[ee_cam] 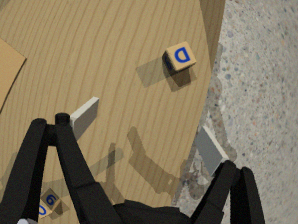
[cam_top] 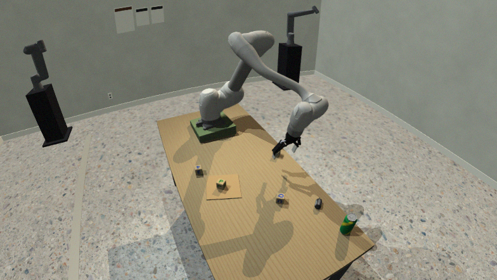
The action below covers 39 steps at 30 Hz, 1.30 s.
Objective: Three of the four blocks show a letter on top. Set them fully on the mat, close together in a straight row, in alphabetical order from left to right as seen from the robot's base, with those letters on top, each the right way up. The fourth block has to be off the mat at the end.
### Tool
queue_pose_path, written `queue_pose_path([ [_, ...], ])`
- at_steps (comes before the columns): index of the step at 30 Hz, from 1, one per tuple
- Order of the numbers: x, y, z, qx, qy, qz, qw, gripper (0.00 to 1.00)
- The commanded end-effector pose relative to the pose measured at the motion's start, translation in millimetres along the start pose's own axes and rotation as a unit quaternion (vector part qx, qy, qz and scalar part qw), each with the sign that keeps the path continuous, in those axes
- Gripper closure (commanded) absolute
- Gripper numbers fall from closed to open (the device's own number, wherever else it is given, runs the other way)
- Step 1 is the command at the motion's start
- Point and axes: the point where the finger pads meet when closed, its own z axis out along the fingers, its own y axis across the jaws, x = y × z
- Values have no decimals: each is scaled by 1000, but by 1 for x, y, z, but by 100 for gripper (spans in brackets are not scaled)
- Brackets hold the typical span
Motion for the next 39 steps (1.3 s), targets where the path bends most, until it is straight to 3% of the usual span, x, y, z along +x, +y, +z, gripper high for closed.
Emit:
queue_pose_path([
  [1, -42, -14, -17, 0, 2, -2, 1000, 0],
  [2, -42, -14, -17, 0, 2, -2, 1000, 0],
  [3, -73, -29, -29, 0, 2, -2, 1000, 0],
  [13, -168, -93, -61, 1, 2, -1, 1000, 0],
  [17, -204, -126, -71, 1, 2, 1, 1000, 0],
  [19, -204, -126, -71, 1, 2, 1, 1000, 0],
  [23, -244, -169, -81, 2, 3, 4, 1000, 0],
  [39, -246, -172, -82, 2, 3, 4, 1000, 0],
])
